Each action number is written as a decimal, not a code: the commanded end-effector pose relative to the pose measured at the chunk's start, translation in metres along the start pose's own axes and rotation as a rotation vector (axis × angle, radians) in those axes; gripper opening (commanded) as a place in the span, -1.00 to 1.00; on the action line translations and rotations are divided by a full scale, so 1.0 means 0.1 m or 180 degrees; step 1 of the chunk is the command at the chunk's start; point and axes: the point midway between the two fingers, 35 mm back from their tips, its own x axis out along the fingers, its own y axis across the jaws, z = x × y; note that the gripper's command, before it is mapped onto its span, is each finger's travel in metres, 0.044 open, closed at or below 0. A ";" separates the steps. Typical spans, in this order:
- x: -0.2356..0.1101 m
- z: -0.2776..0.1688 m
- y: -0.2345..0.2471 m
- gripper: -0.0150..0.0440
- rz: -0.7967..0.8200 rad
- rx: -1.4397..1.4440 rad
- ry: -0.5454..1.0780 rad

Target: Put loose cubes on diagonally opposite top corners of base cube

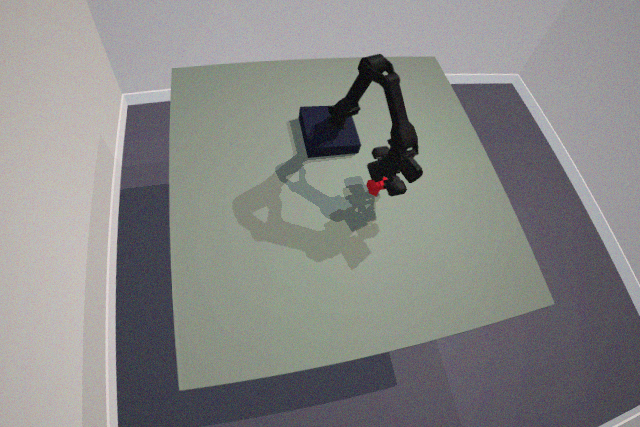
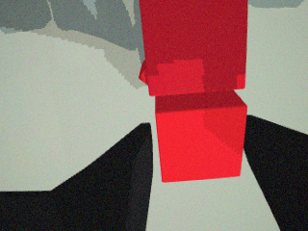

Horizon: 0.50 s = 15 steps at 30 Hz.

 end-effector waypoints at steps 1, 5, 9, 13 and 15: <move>-0.01 0.00 0.00 0.20 0.0004 0.0004 -0.0008; -0.10 0.00 0.00 0.20 0.0000 0.0000 0.0000; -0.17 0.00 0.00 0.20 0.0000 0.0000 0.0000; -0.23 0.00 0.00 0.20 0.0000 0.0000 0.0000; -0.26 0.00 0.00 0.20 0.0000 0.0000 0.0000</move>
